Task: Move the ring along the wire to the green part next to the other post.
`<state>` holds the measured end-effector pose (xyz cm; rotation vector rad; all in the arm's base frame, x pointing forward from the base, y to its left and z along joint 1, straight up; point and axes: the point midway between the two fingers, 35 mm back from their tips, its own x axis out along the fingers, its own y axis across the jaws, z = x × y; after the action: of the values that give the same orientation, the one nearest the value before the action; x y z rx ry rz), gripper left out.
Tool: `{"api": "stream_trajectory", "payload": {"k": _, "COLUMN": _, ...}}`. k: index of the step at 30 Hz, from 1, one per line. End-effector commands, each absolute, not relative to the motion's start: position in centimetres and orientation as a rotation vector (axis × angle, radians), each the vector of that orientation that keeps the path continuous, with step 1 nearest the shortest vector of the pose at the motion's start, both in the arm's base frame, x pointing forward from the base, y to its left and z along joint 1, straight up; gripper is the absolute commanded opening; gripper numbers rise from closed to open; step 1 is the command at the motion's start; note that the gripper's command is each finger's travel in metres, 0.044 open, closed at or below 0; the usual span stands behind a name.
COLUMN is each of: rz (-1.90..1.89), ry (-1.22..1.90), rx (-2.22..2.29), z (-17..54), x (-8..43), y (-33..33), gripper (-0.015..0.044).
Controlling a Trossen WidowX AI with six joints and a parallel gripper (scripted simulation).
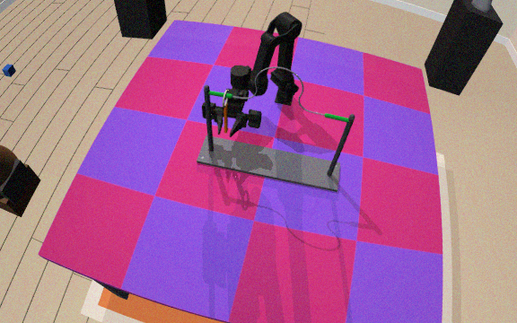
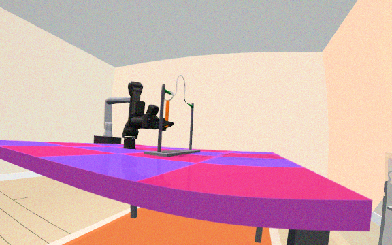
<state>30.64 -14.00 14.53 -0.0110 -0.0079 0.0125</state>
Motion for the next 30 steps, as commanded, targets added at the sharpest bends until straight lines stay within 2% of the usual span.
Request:
{"api": "stream_trajectory", "payload": {"k": 1, "rz": 0.008, "ry": -0.012, "rx": -0.011, "z": 14.68, "x": 30.73, "y": -14.13, "gripper": 0.016}}
{"api": "stream_trajectory", "payload": {"k": 14, "rz": 0.008, "ry": -0.012, "rx": -0.011, "z": 14.68, "x": 30.73, "y": -14.13, "gripper": 0.016}}
{"api": "stream_trajectory", "payload": {"k": 19, "rz": 0.013, "ry": -0.009, "rx": -0.012, "z": 14.56, "x": 30.66, "y": -14.01, "gripper": 0.0029}}
{"api": "stream_trajectory", "payload": {"k": 21, "rz": 0.013, "ry": -0.009, "rx": -0.012, "z": 14.56, "x": 30.66, "y": -14.01, "gripper": 0.0015}}
{"api": "stream_trajectory", "payload": {"k": 27, "rz": 0.013, "ry": -0.009, "rx": -0.012, "z": 14.56, "x": 30.66, "y": -14.01, "gripper": -0.0142}}
{"api": "stream_trajectory", "payload": {"k": 30, "rz": 0.013, "ry": -0.009, "rx": -0.012, "z": 14.56, "x": 30.66, "y": -14.01, "gripper": -0.015}}
